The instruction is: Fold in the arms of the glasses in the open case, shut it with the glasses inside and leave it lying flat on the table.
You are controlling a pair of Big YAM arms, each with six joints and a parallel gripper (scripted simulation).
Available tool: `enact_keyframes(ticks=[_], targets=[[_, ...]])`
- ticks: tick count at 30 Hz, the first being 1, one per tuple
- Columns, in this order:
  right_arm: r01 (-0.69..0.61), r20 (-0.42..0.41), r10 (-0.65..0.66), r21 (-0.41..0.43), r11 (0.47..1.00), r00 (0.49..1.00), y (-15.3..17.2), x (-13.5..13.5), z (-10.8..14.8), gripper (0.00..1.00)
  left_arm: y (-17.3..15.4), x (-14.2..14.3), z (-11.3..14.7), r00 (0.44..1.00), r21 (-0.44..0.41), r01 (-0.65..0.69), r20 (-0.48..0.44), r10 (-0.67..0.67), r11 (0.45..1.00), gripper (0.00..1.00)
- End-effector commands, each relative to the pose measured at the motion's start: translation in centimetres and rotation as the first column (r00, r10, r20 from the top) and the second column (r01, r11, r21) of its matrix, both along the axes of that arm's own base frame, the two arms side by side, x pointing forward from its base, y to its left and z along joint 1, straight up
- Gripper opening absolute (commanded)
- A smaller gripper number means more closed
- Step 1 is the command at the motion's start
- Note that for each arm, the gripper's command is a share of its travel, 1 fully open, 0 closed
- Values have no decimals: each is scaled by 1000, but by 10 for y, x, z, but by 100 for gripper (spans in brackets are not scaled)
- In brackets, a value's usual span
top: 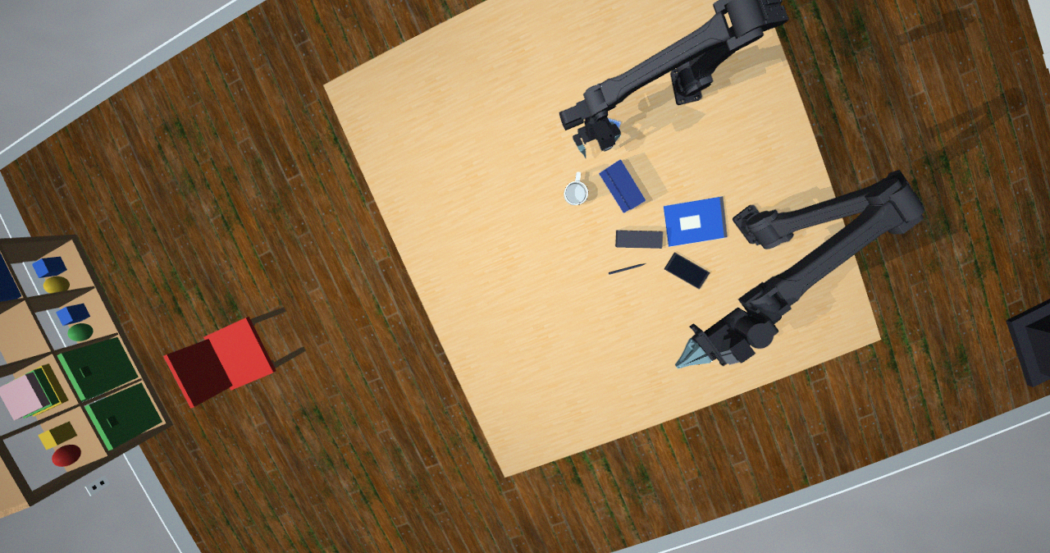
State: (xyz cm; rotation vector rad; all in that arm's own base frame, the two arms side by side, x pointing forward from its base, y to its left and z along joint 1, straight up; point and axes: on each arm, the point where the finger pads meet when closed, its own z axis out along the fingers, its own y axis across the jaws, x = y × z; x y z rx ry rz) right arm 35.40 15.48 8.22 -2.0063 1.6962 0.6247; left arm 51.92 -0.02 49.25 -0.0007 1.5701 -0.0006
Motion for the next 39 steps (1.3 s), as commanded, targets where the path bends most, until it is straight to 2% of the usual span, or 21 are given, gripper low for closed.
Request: enact_keyframes(ticks=[1, 4, 7, 13, 18, 22, 23, 25, 31, 35, 39], targets=[[140, 79, -140, -4, 990, 987, -4, 46, 34, 100, -4, 2, 48, 997, 17, 5, 73, -6, 1000, 0], [145, 78, -144, -9, 989, 986, 1, 47, 32, 100, -4, 2, 48, 997, 17, 5, 73, -6, 1000, 0], [229, 119, -226, -11, 973, 967, -11, 64, 46, 100, -4, 2, 48, 997, 17, 5, 73, -6, 1000, 0], [366, 194, -361, 11, 931, 912, -20, 93, 76, 100, -4, 2, 48, 997, 17, 5, 73, -6, 1000, 0], [480, 239, -476, 45, 876, 846, -31, 117, 99, 100, -4, 2, 48, 997, 17, 5, 73, -6, 1000, 0], [501, 238, -497, 51, 864, 834, -24, 120, 98, 100, -4, 2, 48, 997, 17, 5, 73, -6, 1000, 0], [538, 263, -537, 76, 840, 801, -36, 128, 115, 100, -4, 2, 48, 997, 17, 5, 73, -6, 1000, 0], [583, 284, -587, 110, 805, 758, -44, 138, 132, 100, -4, 2, 48, 997, 17, 5, 73, -6, 1000, 0], [675, 305, -699, 198, 711, 647, -52, 157, 168, 100, -4, 2, 48, 997, 17, 5, 73, -6, 1000, 0], [736, 302, -778, 264, 623, 551, -69, 171, 192, 100, -4, 2, 48, 997, 17, 5, 73, -6, 1000, 0], [739, 294, -792, 292, 607, 535, -58, 173, 200, 100, -4, 2, 48, 997, 17, 5, 73, -6, 1000, 0]])
